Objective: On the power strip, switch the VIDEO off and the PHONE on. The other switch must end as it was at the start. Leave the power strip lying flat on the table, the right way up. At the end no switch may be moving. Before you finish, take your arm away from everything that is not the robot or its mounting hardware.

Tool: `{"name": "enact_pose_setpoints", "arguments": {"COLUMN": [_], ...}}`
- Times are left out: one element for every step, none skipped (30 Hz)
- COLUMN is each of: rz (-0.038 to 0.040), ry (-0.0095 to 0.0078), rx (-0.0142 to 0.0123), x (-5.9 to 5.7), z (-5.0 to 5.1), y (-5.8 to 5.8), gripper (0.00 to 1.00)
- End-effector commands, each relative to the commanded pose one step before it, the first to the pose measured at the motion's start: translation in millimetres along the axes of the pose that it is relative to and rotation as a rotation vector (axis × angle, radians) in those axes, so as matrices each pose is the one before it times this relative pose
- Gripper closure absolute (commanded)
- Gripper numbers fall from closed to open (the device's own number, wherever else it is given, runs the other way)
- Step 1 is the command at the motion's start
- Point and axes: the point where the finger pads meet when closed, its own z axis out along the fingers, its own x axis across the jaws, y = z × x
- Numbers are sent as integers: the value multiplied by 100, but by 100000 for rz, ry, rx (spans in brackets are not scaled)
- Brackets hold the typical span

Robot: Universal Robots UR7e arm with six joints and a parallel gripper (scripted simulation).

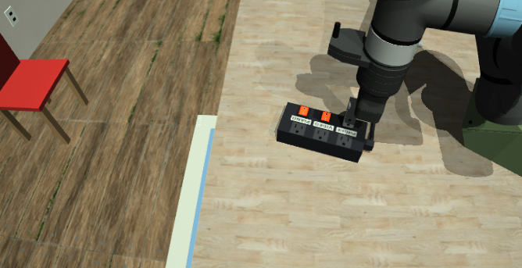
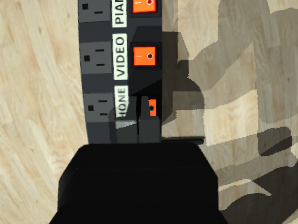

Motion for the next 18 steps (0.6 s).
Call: {"name": "enact_pose_setpoints", "arguments": {"rz": [70, 0, 0, 0, 0, 0, 0, 0, 0, 0, 0, 0, 0, 0, 0, 0, 0, 0], "ry": [36, 0, 0, 0, 0, 0, 0, 0, 0, 0, 0, 0, 0, 0, 0, 0, 0, 0], "rx": [-247, 0, 0, 0, 0, 0, 0, 0, 0, 0, 0, 0, 0, 0, 0, 0, 0, 0], "x": [18, 0, 0, 0, 0, 0, 0, -1, 0, 1, -1, 1, -1, 0, 0, 0, 0, 0], "z": [-687, -274, -299, 0, 0, -315, -323, -319, -305, -283, -253, -215, -174, -130, -88, -50, -20, -3], "y": [18, 0, -1, 0, 0, 0, 0, -1, 0, 1, -1, 1, -1, 0, 0, 0, 0, 0], "gripper": [100, 100, 100, 100, 100, 100, 100, 100, 100, 100, 100, 100, 100, 100, 100, 100, 100, 100]}}
